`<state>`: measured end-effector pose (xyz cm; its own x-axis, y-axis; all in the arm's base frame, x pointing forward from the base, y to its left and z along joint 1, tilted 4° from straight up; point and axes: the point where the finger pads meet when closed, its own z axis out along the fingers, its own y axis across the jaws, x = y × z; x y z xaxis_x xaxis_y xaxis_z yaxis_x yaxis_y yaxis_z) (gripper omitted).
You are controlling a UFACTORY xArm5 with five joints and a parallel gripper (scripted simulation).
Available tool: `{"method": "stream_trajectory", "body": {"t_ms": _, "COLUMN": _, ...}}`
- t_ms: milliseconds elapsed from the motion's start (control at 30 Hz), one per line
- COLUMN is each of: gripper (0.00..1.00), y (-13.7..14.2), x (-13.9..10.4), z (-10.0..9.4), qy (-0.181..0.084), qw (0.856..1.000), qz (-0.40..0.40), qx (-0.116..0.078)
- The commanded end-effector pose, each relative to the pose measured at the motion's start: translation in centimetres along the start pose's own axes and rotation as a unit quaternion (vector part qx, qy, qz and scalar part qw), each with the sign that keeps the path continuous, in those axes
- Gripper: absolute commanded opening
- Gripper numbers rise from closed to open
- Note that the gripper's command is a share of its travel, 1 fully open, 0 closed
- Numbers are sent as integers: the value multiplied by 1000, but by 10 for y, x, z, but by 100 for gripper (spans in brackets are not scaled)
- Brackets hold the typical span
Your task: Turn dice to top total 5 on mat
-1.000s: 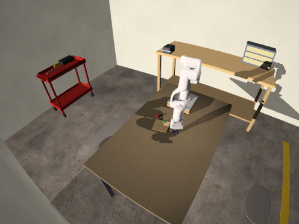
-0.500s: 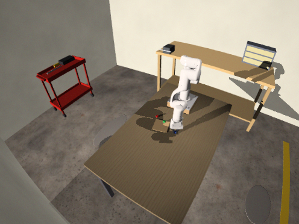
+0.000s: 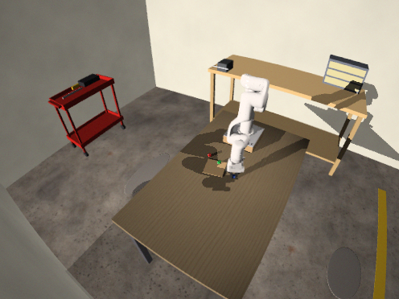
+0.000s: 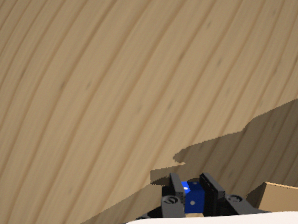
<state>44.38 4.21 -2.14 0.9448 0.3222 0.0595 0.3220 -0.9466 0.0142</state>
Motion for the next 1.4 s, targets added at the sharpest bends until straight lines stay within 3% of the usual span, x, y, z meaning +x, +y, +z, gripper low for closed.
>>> {"method": "stream_trajectory", "body": {"t_ms": 0, "gripper": 15, "y": 0, "x": 1, "z": -1, "qy": 2, "qw": 1000, "qz": 0, "qx": 0}}
{"method": "stream_trajectory", "body": {"t_ms": 200, "gripper": 15, "y": 0, "x": 1, "z": -4, "qy": 2, "qw": 1000, "qz": 0, "qx": 0}}
{"method": "stream_trajectory", "body": {"t_ms": 400, "gripper": 15, "y": 1, "x": 1, "z": -34, "qy": 2, "qw": 1000, "qz": 0, "qx": 0}}
{"method": "stream_trajectory", "body": {"t_ms": 467, "gripper": 15, "y": 1, "x": 1, "z": -34, "qy": 2, "qw": 1000, "qz": 0, "qx": 0}}
{"method": "stream_trajectory", "body": {"t_ms": 667, "gripper": 15, "y": 2, "x": 1, "z": -80, "qy": 2, "qw": 1000, "qz": 0, "qx": 0}}
{"method": "stream_trajectory", "body": {"t_ms": 800, "gripper": 15, "y": 2, "x": 1, "z": -97, "qy": 2, "qw": 1000, "qz": 0, "qx": -1}}
{"method": "stream_trajectory", "body": {"t_ms": 1367, "gripper": 15, "y": 2, "x": 1, "z": -101, "qy": 2, "qw": 1000, "qz": -1, "qx": -1}}
